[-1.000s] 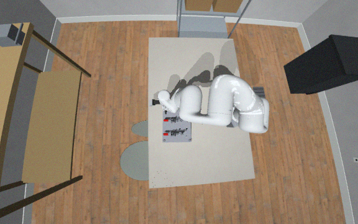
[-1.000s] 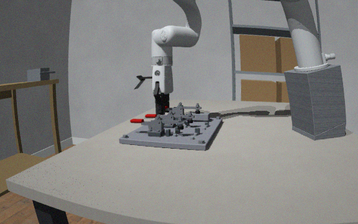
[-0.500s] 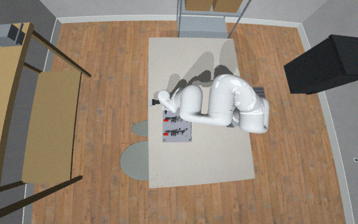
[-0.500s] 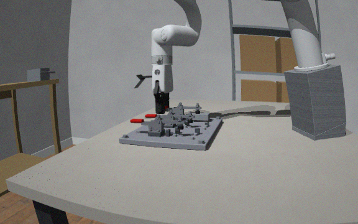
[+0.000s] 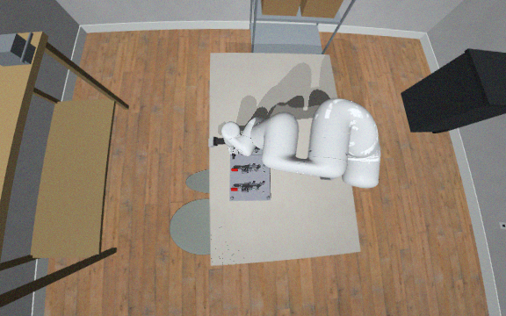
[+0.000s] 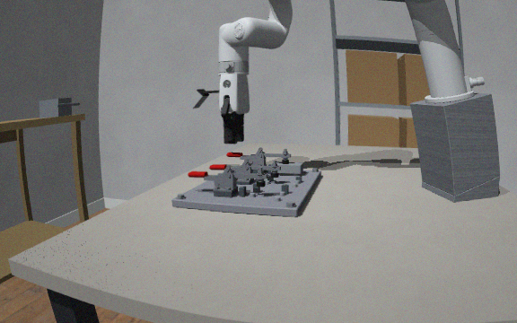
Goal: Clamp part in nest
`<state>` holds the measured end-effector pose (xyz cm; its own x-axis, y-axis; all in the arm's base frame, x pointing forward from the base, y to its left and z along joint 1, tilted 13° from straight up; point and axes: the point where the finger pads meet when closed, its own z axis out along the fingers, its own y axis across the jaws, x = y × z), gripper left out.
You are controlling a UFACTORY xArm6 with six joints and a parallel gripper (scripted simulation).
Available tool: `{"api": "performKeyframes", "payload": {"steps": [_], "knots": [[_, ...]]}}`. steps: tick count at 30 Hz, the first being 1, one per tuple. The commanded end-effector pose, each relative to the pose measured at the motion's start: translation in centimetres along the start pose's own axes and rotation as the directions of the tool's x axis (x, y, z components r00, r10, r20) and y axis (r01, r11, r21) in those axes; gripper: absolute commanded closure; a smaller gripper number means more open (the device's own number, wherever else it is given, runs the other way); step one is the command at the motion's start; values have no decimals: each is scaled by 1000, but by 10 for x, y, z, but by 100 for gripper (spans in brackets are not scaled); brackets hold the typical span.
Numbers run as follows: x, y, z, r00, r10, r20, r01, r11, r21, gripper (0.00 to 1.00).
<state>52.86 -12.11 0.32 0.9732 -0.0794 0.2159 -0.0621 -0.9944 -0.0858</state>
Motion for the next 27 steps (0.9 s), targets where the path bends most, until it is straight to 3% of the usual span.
{"api": "performKeyframes", "payload": {"steps": [1,21,22,27], "knots": [[1,0,-5,1000,0,-1,0,1000,0,53],[1,0,-10,1000,0,-1,0,1000,0,53],[1,0,-10,1000,0,-1,0,1000,0,100],[1,0,-10,1000,0,-1,0,1000,0,100]]}}
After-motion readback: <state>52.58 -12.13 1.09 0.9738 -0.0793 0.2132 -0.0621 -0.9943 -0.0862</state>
